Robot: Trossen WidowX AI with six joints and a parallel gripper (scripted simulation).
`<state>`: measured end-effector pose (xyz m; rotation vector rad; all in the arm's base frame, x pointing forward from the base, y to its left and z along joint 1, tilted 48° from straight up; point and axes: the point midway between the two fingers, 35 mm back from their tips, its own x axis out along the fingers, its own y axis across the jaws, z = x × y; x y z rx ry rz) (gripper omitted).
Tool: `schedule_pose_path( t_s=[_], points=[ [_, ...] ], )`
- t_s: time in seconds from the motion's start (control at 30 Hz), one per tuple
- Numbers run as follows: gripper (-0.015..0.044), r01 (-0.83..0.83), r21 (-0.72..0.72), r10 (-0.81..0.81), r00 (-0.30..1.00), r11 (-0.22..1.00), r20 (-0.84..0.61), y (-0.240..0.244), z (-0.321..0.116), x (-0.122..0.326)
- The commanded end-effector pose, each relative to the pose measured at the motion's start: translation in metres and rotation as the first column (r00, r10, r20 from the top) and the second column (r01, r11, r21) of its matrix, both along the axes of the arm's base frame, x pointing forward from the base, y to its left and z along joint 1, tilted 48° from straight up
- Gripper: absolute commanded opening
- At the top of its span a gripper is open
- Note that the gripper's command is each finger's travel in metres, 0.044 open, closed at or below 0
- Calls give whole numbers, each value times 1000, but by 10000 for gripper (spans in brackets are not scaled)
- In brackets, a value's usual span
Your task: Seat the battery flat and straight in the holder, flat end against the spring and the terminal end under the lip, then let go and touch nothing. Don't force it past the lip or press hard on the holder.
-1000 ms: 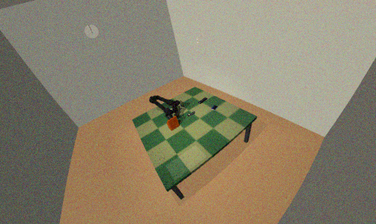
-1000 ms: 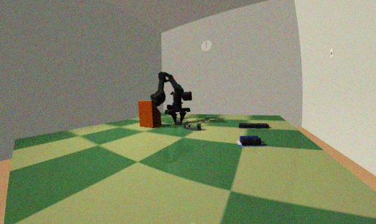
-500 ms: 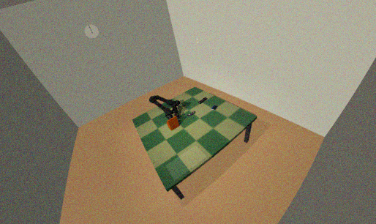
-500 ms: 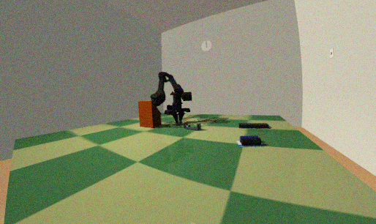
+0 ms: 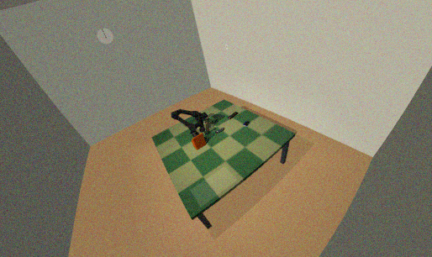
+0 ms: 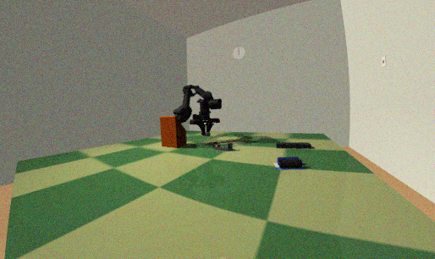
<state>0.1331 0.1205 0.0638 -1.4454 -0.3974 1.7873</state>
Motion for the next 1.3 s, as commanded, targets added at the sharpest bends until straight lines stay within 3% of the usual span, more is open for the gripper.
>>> schedule_pose_path(
  t_s=[0.0, 0.17, 0.33, 0.7, 0.97, 1.27],
  points=[
    [84, 15, 6, -15, 1000, 1000, -5, -3, 6, 2],
    [84, 187, -29, -190, 966, 982, -173, -8, 7, 19],
    [84, 365, -97, -374, 853, 926, -364, -13, 8, 37],
    [84, 624, -349, -662, 380, 699, -647, -28, 3, 76],
    [84, 658, -575, -720, -70, 487, -690, -41, -7, 104],
    [84, 529, -808, -616, -553, 260, -561, -59, -23, 133]
  ],
)
